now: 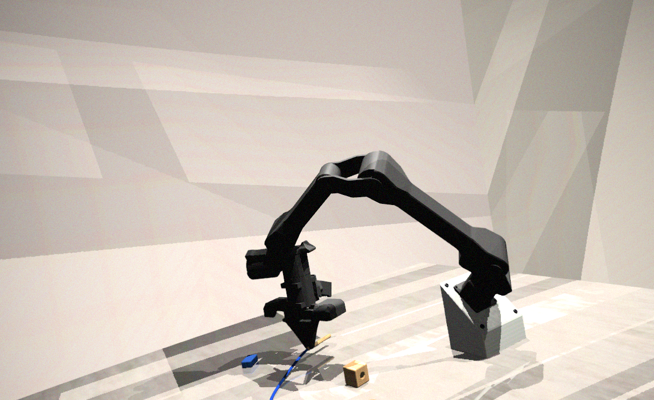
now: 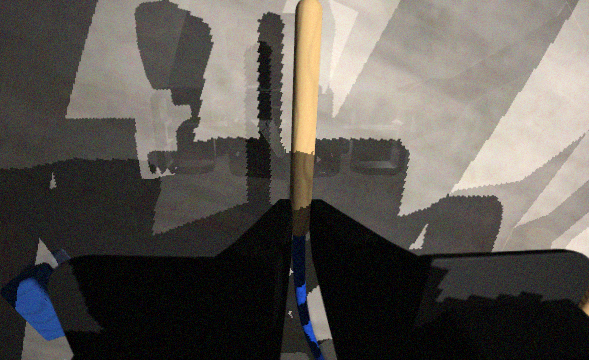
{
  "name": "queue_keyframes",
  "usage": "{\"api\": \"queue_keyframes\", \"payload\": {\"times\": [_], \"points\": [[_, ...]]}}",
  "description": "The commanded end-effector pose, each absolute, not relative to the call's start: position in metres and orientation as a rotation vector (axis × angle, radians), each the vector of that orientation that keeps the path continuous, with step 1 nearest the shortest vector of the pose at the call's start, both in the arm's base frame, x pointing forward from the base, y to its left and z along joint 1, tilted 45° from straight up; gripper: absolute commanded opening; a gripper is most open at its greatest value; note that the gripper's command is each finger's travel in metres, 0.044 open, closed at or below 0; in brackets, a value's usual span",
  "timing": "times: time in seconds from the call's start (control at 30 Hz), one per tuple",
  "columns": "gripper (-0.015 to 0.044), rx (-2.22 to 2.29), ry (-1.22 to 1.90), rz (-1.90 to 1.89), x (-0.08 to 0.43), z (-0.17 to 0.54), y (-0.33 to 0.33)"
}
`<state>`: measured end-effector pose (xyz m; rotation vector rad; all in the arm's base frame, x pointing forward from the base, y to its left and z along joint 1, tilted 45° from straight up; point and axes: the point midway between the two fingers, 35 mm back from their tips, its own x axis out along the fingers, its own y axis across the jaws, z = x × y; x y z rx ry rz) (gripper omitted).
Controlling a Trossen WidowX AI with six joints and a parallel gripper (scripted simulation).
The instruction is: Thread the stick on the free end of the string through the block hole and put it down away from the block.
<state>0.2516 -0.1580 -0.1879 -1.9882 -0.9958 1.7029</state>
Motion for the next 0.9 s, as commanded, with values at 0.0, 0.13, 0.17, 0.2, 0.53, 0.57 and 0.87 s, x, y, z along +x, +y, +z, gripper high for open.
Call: {"api": "queue_keyframes", "payload": {"times": [0.0,0.13,0.17,0.2,0.53,0.57,0.87], "points": [[0.0000,-2.007,-0.996,1.709,0.254,-0.181,-0.166],[0.0000,-2.007,-0.996,1.709,0.253,-0.178,-0.169],[0.0000,-2.007,-0.996,1.709,0.253,-0.177,-0.170],[0.0000,-2.007,-0.996,1.709,0.253,-0.176,-0.171],[0.0000,-2.007,-0.995,1.709,0.252,-0.166,-0.180],[0.0000,-2.007,-0.995,1.709,0.252,-0.165,-0.181],[0.0000,-2.007,-0.996,1.710,0.251,-0.159,-0.187]]}}
